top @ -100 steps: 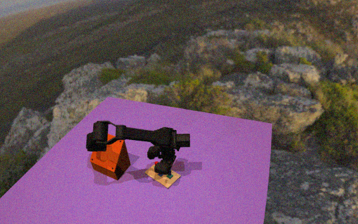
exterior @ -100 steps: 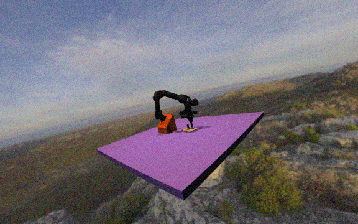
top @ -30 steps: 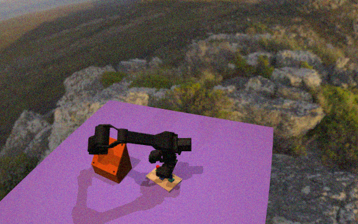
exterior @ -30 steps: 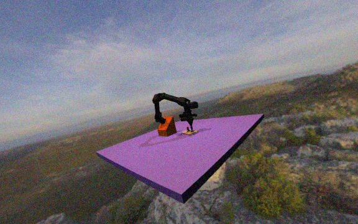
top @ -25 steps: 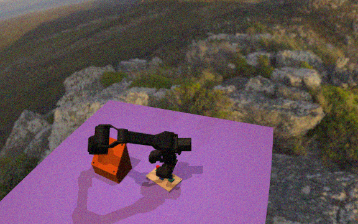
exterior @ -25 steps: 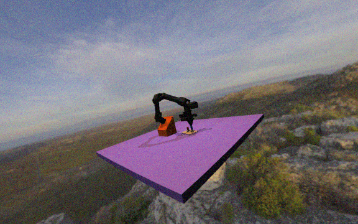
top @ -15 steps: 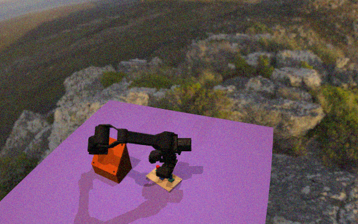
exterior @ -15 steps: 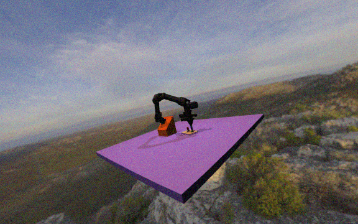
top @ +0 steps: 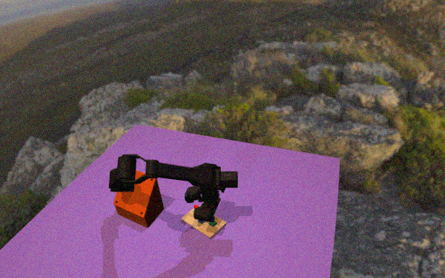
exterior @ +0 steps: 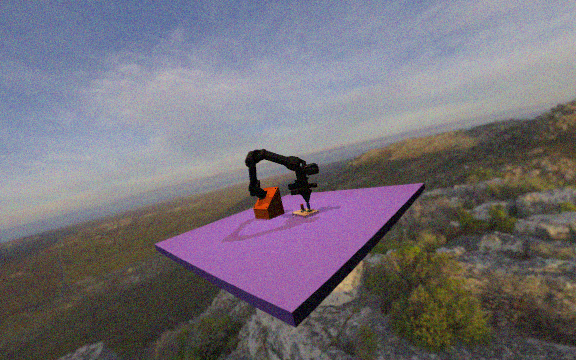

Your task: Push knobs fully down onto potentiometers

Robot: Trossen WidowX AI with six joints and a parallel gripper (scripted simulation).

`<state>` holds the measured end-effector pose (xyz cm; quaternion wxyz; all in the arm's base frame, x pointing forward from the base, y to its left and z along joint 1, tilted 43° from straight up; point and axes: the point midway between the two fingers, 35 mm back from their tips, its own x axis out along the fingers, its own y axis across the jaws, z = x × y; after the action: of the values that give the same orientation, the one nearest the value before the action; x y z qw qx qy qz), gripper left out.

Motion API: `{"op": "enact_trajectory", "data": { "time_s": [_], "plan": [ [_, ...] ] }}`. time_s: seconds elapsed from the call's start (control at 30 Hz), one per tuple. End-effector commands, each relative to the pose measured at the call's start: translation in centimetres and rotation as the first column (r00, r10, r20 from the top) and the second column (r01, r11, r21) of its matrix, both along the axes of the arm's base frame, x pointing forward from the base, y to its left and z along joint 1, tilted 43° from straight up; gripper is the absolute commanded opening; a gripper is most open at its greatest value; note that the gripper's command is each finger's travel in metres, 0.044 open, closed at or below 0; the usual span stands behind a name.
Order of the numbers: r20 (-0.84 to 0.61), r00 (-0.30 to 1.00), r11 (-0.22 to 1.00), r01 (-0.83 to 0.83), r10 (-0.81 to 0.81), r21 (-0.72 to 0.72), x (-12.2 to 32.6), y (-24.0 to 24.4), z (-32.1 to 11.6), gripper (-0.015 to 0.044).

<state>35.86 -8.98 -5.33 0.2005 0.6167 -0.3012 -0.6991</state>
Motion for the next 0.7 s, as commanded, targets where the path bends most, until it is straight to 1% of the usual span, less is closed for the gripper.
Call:
{"op": "enact_trajectory", "data": {
  "time_s": [0.0, 0.67],
  "plan": [
    [-0.002, 1.0, 1.0, 0.01, -0.01, -0.002, -0.09, -0.66, -0.56, 0.0],
    [-0.002, 1.0, 1.0, 0.01, -0.01, -0.002, -0.12, -0.79, -0.71, 0.0]
  ]
}}
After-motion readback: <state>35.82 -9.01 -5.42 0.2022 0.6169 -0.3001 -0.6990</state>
